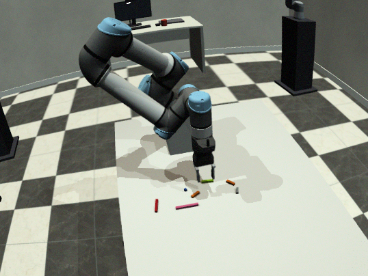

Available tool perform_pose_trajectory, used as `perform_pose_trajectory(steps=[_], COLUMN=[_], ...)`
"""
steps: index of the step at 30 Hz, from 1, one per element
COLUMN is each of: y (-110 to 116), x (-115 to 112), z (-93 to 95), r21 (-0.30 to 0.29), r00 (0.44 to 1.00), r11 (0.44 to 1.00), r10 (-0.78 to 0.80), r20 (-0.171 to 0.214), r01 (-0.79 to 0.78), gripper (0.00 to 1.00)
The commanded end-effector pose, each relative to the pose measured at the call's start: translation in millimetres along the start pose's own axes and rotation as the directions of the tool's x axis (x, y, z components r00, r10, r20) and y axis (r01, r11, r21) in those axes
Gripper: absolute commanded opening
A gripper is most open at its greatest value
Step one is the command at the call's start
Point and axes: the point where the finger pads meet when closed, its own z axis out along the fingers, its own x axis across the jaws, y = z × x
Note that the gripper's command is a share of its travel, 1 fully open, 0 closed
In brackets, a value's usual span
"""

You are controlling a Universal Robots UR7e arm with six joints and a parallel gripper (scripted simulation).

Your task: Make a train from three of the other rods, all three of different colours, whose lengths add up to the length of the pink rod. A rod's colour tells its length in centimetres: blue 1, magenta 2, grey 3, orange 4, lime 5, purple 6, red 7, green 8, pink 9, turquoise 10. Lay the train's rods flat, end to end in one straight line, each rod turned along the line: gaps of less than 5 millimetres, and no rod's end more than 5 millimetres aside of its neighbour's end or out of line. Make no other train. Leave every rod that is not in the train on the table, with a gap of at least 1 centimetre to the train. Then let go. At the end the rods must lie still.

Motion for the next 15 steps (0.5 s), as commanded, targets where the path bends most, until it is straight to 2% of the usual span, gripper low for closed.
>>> perform_pose_trajectory(steps=[1, 9, 15], y=[-9.3, -22.3, -23.4], x=[-25.9, -93.9, -121.7], z=[2.5, 11.4, 15.8], r21=[0.001, 0.001, 0.004], r00=[0.998, 0.973, 0.956], r11=[0.998, 0.973, 0.956], r10=[0.066, 0.229, 0.292], r20=[0.0, -0.007, -0.013], r01=[-0.066, -0.229, -0.292], gripper=[1.0, 1.0, 1.0])
